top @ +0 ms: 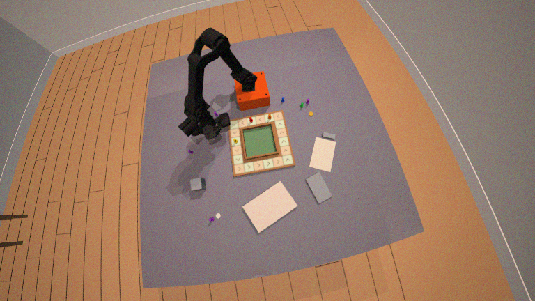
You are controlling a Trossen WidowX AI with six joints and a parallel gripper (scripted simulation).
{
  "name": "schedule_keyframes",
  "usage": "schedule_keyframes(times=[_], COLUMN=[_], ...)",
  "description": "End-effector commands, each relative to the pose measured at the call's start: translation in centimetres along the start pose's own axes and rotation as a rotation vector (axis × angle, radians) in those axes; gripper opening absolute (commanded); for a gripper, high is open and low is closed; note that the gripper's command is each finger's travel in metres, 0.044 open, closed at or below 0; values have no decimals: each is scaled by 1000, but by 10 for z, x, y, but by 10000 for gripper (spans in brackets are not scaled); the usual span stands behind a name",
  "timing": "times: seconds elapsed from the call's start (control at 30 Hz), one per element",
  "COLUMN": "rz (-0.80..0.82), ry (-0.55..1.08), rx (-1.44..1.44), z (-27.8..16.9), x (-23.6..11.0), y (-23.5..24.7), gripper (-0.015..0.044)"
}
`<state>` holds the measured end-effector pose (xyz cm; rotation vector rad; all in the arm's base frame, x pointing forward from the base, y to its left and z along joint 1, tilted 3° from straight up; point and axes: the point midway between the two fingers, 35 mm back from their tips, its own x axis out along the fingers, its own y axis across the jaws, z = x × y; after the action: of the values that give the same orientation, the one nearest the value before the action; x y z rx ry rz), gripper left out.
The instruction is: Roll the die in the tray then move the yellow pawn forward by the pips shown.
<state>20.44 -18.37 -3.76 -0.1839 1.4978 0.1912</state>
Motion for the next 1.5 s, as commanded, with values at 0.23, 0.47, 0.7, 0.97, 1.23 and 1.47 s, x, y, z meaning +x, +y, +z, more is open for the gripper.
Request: schedule_keyframes(times=[0.23,0.47,0.7,0.97,1.23,1.47], rz=[6,5,5,5,5,6], ry=[7,7,7,8,8,7], rx=[5,5,5,5,6,17], z=[-2,-2,-2,-9,-8,17], x=[3,-6,-53,-110,-119,-114], y=[3,1,-4,2,6,22], gripper=[84,0,0,0,0,0])
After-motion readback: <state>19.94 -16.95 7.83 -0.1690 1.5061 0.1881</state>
